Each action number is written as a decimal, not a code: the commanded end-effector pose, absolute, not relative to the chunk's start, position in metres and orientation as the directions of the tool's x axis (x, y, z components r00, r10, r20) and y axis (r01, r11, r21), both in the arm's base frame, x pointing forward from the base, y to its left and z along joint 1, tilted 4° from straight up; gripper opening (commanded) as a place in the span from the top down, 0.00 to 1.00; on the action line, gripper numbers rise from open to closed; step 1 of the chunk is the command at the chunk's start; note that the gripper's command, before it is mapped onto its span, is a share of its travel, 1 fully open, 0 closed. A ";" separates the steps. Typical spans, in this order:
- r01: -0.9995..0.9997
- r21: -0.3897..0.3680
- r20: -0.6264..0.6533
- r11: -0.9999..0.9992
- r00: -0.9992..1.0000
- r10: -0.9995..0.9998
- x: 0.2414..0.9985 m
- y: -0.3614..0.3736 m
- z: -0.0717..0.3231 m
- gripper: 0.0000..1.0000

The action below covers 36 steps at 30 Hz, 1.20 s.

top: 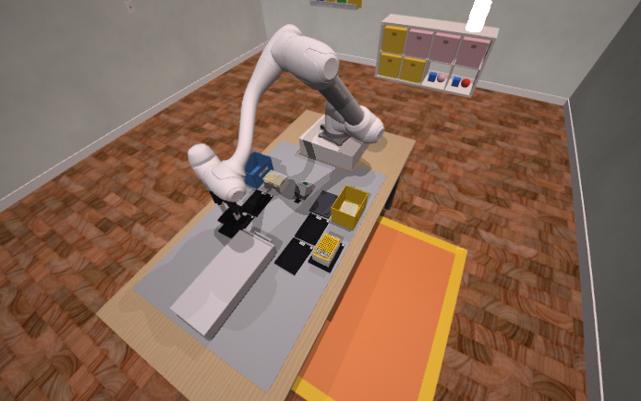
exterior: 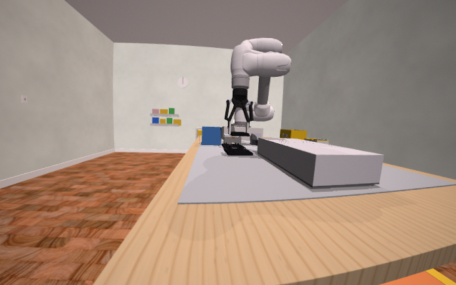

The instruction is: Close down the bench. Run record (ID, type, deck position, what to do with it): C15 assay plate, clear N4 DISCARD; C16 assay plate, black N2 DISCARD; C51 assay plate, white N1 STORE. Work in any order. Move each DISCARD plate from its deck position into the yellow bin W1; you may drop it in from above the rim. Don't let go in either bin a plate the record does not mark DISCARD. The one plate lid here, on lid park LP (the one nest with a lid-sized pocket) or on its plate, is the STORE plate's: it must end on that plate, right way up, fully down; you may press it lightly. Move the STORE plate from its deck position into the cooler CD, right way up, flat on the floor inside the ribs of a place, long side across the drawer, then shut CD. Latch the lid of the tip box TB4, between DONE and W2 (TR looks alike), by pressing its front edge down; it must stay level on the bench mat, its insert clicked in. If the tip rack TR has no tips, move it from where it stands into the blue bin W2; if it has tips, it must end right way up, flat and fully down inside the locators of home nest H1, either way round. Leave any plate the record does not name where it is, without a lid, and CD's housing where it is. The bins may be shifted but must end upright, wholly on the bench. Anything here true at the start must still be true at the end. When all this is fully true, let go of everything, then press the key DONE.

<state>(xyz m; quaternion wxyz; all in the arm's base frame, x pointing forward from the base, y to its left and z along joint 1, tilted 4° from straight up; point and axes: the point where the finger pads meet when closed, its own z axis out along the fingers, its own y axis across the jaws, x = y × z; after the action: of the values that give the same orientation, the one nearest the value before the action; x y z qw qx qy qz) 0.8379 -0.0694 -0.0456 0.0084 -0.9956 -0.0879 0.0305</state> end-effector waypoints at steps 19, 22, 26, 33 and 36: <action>0.172 -0.023 -0.057 -0.985 0.983 0.174 0.841 -0.072 -0.017 1.00; 0.172 -0.023 -0.057 -0.985 0.983 0.174 0.841 -0.072 -0.013 1.00; 0.172 -0.023 -0.057 -0.985 0.983 0.174 0.841 -0.072 -0.008 1.00; 0.172 -0.023 -0.057 -0.985 0.983 0.174 0.842 -0.072 -0.001 1.00; 0.172 -0.023 -0.057 -0.985 0.983 0.174 0.842 -0.072 0.001 1.00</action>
<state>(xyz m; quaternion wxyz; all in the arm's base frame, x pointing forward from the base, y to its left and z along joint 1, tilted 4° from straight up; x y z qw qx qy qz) 0.8405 -0.0697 -0.0043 0.0085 -0.9956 -0.0880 0.0304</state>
